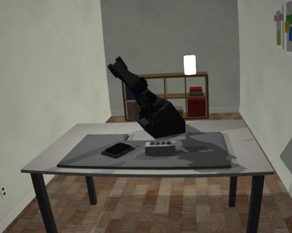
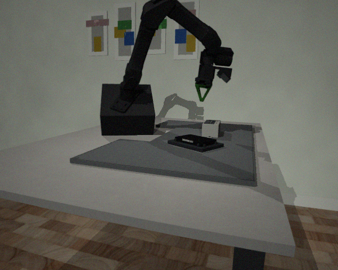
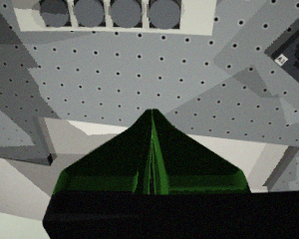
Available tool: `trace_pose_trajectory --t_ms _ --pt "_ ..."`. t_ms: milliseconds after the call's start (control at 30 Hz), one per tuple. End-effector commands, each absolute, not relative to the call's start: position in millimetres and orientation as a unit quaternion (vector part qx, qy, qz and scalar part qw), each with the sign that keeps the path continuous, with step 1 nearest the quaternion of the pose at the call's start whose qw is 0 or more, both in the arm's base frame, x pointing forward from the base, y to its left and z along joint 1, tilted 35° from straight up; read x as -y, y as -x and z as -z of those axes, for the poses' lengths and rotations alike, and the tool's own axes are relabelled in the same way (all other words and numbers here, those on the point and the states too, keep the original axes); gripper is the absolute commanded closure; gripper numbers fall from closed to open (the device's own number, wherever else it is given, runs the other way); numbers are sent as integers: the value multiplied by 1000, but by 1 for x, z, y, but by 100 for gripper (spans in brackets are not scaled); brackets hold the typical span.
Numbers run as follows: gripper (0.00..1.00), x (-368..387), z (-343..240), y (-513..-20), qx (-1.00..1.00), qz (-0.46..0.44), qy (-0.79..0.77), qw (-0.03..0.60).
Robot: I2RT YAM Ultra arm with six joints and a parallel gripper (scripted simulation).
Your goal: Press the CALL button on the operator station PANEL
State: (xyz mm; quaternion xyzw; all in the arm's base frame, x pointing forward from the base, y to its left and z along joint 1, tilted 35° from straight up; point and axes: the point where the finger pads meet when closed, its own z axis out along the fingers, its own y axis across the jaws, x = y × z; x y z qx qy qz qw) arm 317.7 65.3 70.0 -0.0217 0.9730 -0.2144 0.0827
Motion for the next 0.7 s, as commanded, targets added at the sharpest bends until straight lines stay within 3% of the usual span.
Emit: trace_pose_trajectory --t_ms 0,300,667 --pt "100 -83 -71 -338 -965 231 20 125" --pt "100 -113 -46 -354 -954 261 26 149" --pt "100 -113 -59 -354 -954 254 23 159"
